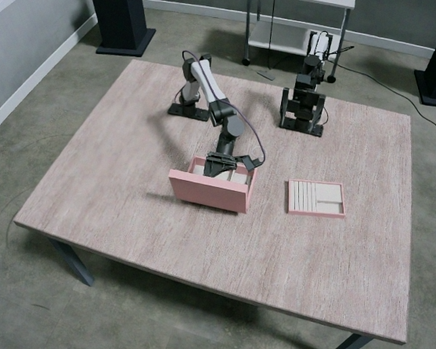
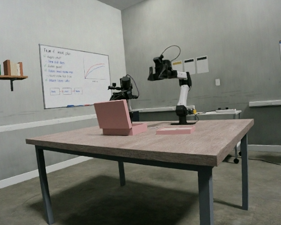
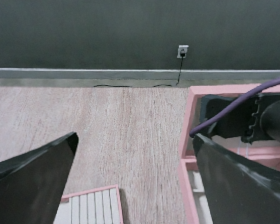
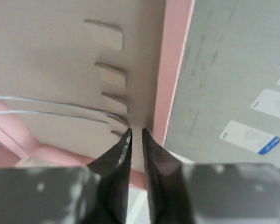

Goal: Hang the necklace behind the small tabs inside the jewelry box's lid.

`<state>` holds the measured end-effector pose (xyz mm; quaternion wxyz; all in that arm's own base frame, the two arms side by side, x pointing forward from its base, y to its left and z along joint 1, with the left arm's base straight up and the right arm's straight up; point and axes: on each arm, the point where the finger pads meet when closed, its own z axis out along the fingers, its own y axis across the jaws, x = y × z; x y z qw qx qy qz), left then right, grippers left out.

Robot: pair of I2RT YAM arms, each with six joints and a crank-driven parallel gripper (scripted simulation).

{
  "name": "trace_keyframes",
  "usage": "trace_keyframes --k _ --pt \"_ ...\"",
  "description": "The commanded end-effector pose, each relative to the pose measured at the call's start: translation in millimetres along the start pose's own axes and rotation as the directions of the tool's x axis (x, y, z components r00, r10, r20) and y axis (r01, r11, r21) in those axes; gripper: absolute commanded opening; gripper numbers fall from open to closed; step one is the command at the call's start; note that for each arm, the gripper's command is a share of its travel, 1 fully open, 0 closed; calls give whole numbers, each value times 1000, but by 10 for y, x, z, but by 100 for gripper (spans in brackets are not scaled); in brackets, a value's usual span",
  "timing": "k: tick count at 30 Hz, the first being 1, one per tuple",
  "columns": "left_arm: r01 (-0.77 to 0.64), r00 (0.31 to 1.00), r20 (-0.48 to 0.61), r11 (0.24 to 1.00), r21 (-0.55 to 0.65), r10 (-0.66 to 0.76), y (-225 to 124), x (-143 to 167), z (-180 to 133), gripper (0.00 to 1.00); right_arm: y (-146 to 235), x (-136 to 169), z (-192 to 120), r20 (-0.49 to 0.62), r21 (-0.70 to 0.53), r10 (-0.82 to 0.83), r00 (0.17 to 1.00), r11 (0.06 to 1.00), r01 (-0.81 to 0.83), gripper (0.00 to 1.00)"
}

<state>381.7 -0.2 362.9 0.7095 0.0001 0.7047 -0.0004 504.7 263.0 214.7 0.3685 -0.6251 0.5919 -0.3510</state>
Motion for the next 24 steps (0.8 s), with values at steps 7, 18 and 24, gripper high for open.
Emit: trace_keyframes --k 7,18,24 --pt "2 1000 18 1000 -8 -2 16 -73 -6 100 -482 96 -189 8 108 62 998 992 -62 4" --pt "2 1000 18 1000 -8 -2 16 -73 -6 100 -472 25 -222 21 108 57 998 992 -59 4" --pt "2 1000 18 1000 -8 -2 16 -73 -6 100 -211 24 -205 9 60 39 999 997 -40 4"
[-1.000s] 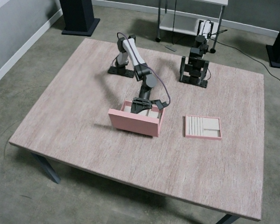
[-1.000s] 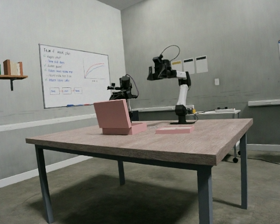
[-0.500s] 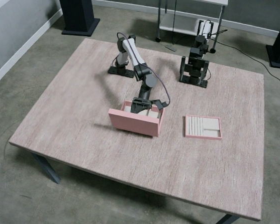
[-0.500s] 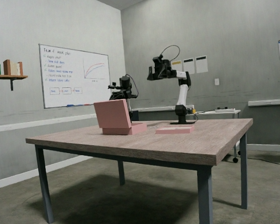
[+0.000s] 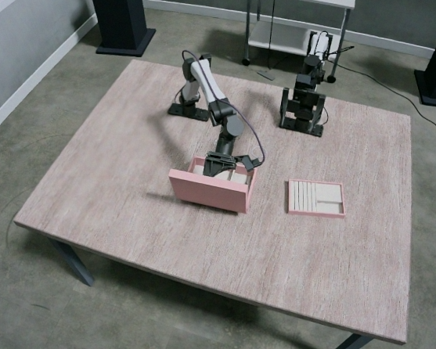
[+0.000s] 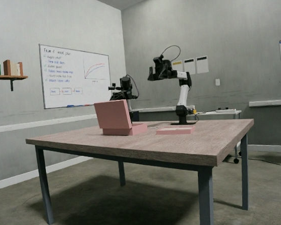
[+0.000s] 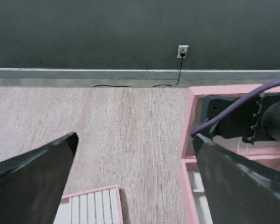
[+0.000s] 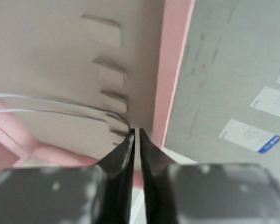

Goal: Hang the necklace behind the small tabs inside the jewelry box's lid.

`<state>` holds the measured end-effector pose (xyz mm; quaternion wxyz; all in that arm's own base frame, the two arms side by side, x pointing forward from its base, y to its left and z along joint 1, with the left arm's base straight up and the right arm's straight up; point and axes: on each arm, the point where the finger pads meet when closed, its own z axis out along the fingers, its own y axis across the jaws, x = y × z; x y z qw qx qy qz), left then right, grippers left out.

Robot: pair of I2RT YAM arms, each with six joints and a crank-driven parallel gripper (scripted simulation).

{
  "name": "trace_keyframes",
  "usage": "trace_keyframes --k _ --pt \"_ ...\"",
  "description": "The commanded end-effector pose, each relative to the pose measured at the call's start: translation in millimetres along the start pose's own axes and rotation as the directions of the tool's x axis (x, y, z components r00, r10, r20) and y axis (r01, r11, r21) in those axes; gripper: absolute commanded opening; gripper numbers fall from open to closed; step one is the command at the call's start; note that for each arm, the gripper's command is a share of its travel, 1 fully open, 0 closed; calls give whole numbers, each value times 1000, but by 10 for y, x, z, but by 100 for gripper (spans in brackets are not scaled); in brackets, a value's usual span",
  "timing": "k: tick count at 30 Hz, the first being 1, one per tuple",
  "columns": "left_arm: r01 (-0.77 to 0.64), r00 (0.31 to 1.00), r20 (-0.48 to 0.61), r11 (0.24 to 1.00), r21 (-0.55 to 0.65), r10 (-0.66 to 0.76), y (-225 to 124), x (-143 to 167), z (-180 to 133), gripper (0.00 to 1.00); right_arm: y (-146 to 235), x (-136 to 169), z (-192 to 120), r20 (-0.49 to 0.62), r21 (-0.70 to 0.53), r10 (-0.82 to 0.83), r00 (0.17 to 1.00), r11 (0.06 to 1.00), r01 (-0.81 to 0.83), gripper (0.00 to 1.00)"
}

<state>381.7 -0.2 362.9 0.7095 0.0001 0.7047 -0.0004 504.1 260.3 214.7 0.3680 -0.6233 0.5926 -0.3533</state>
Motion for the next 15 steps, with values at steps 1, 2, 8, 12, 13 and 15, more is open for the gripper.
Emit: trace_keyframes --k 1,2,8,12,13,15 --pt "2 1000 18 1000 -8 -2 16 -73 -6 100 -385 -31 -265 28 88 54 998 995 -57 4" --pt "2 1000 18 1000 -8 -2 16 -73 -6 100 -437 -46 -309 35 98 65 997 993 -69 4" --pt "2 1000 18 1000 -8 -2 16 -73 -6 100 -190 3 -322 12 45 30 999 999 -30 4" --pt "2 1000 18 1000 -8 -2 16 -73 -6 100 -200 6 -402 12 43 29 1000 999 -29 4" --pt "2 1000 18 1000 -8 -2 16 -73 -6 100 -179 9 -415 11 39 26 1000 999 -26 4" --pt "2 1000 18 1000 -8 -2 16 -73 -6 100 -186 9 -450 11 40 27 1000 999 -28 4"
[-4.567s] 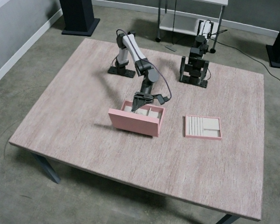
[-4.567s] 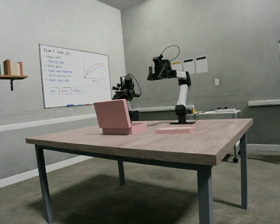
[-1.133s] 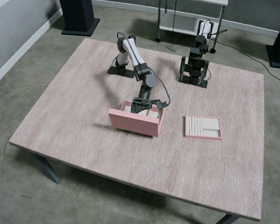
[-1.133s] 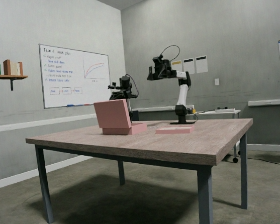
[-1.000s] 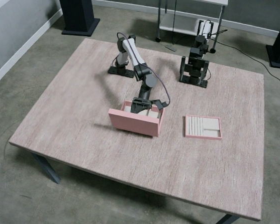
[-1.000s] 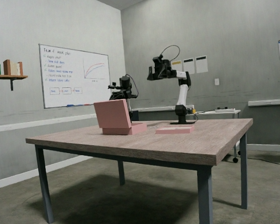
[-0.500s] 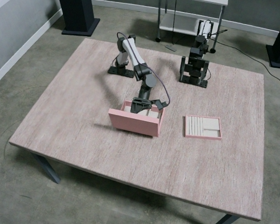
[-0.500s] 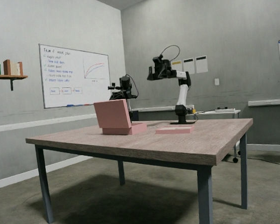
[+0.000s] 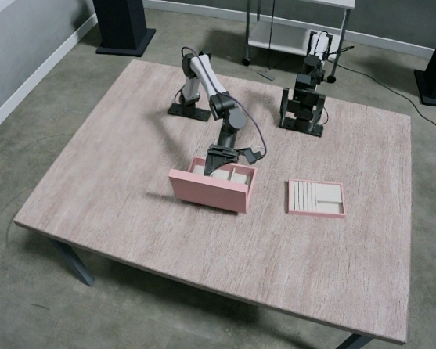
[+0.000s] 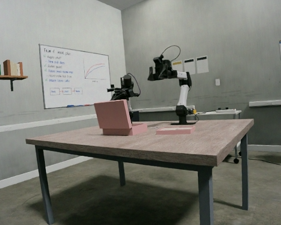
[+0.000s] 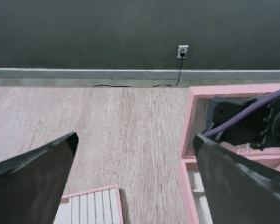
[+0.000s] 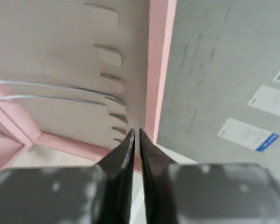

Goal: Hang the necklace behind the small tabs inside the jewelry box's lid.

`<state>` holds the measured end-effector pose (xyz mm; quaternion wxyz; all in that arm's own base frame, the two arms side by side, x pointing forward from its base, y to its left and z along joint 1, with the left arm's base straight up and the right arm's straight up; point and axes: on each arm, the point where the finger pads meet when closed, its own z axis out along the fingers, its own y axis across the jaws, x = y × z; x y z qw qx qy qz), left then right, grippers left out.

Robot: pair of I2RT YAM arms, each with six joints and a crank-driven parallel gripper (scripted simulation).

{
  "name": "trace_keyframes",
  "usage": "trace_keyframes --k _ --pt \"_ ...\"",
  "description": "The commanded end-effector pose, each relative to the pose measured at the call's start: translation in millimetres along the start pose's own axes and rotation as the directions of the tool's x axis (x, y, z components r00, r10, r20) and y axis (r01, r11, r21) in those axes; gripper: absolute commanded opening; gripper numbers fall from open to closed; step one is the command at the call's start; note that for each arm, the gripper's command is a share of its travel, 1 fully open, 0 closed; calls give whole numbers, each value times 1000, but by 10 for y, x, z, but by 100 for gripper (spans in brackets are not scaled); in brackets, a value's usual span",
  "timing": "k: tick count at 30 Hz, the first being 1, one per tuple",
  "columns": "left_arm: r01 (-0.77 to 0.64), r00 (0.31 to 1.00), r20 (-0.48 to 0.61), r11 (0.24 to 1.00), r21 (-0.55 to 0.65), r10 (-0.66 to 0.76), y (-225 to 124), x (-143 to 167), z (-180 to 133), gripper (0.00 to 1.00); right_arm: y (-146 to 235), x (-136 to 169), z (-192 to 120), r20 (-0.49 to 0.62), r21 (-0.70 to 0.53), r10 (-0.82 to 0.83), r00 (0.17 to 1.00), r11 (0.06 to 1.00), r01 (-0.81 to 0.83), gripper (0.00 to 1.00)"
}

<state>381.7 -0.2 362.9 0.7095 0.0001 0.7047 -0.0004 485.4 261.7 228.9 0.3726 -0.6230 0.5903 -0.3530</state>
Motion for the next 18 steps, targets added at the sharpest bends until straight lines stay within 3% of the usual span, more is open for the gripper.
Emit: trace_keyframes --k 1,18 --pt "2 1000 18 1000 -8 -2 16 -73 -6 100 -152 29 -218 4 33 26 1000 999 -26 4" --pt "2 1000 18 1000 -8 -2 16 -73 -6 100 -120 42 -457 3 29 25 1000 999 -25 4"
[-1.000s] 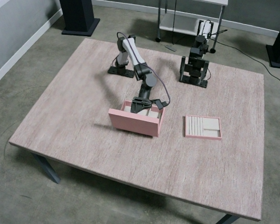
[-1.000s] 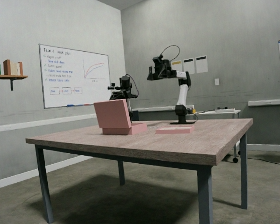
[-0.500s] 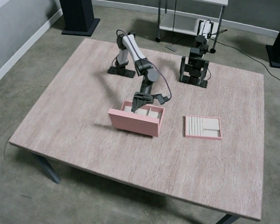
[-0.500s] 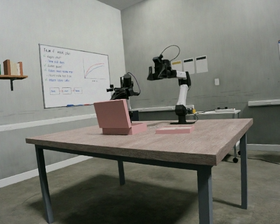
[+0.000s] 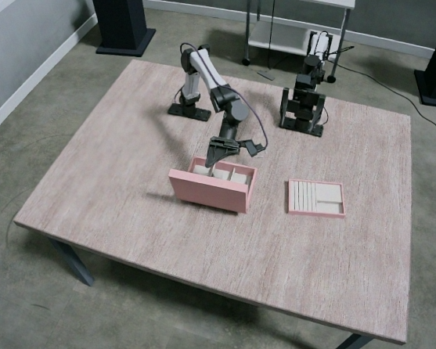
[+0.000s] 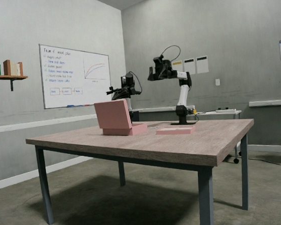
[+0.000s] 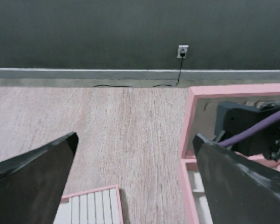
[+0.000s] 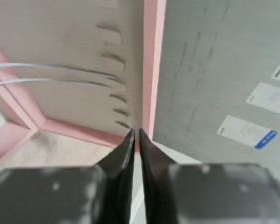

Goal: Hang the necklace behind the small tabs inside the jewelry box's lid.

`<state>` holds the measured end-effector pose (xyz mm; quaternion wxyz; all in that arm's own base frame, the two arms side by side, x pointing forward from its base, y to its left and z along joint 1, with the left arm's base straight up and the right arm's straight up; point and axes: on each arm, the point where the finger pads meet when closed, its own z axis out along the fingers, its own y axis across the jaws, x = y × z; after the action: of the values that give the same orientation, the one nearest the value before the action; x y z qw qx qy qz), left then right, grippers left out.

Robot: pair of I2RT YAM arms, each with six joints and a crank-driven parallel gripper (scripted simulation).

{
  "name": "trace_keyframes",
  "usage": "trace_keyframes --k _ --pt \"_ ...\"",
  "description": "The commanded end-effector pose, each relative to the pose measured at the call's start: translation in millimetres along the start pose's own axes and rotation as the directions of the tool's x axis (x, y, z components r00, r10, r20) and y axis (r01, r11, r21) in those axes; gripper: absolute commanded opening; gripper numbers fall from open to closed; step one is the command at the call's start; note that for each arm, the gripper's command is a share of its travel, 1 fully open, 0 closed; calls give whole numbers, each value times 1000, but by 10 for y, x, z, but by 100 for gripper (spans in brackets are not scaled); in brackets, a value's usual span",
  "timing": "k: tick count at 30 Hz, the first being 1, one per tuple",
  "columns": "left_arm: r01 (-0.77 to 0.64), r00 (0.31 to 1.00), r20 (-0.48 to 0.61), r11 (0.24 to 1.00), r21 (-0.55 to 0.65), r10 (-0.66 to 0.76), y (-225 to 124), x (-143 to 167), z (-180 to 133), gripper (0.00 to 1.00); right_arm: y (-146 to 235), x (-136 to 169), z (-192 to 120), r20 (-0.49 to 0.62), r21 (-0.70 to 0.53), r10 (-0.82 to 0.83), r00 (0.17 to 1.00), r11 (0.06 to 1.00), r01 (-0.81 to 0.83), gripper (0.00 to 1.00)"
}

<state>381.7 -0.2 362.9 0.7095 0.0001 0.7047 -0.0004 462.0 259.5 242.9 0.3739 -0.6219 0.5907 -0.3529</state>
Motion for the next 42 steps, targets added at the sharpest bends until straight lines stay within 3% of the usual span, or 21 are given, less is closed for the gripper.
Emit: trace_keyframes --k 1,3,5,11,20,23,42 --pt "2 1000 18 1000 -8 -2 16 -73 -6 100 -108 32 -184 2 27 22 1000 999 -22 4" --pt "2 1000 18 1000 -8 -2 16 -73 -6 100 -289 -1 -277 18 59 48 999 997 -49 4" --pt "2 1000 18 1000 -8 -2 16 -73 -6 100 -76 36 -240 0 19 17 1000 1000 -17 4" --pt "2 1000 18 1000 -8 -2 16 -73 -6 100 -158 20 -369 8 35 30 1000 999 -30 4" --pt "2 1000 18 1000 -8 -2 16 -73 -6 100 -128 117 -304 -12 33 35 999 999 -35 4" --pt "2 1000 18 1000 -8 -2 16 -73 -6 100 -304 -2 -398 24 72 57 998 996 -59 4" --pt "2 1000 18 1000 -8 -2 16 -73 -6 100 -127 87 -271 -10 22 30 999 999 -30 4"
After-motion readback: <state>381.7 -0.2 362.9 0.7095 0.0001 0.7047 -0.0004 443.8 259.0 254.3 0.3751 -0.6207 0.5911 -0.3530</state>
